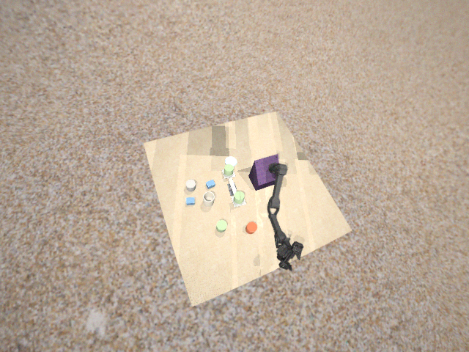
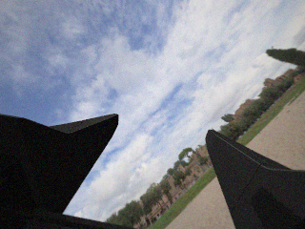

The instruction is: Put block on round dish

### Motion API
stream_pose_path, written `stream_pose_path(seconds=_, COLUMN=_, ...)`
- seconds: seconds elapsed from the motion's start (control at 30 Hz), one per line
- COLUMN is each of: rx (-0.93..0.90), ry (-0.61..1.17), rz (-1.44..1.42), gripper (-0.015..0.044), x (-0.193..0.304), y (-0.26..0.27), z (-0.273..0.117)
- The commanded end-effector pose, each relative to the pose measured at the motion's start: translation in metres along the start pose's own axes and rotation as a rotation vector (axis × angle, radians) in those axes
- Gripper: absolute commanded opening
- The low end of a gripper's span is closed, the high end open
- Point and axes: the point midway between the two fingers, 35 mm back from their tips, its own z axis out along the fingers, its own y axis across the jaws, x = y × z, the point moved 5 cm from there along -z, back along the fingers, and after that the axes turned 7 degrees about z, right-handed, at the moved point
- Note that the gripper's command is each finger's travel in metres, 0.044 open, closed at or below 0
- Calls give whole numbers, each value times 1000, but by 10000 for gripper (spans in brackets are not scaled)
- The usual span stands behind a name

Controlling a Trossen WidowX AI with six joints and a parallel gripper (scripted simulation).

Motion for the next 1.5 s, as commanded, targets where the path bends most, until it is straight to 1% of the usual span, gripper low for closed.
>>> stream_pose_path(seconds=0.0, rx=-1, ry=-1, rz=2, gripper=426, x=0, y=1, z=0)
stream_pose_path(seconds=0.03, rx=-6, ry=-2, rz=8, gripper=440, x=1, y=2, z=1)
stream_pose_path(seconds=0.13, rx=-34, ry=-14, rz=50, gripper=440, x=5, y=15, z=6)
stream_pose_path(seconds=0.3, rx=-116, ry=-44, rz=170, gripper=440, x=14, y=51, z=19)
stream_pose_path(seconds=0.53, rx=-256, ry=-66, rz=351, gripper=440, x=26, y=114, z=37)
stream_pose_path(seconds=0.8, rx=-422, ry=-100, rz=553, gripper=440, x=30, y=189, z=48)
stream_pose_path(seconds=1.13, rx=-639, ry=-148, rz=804, gripper=440, x=17, y=281, z=48)
stream_pose_path(seconds=1.47, rx=-863, ry=-200, rz=1056, gripper=440, x=-15, y=362, z=34)
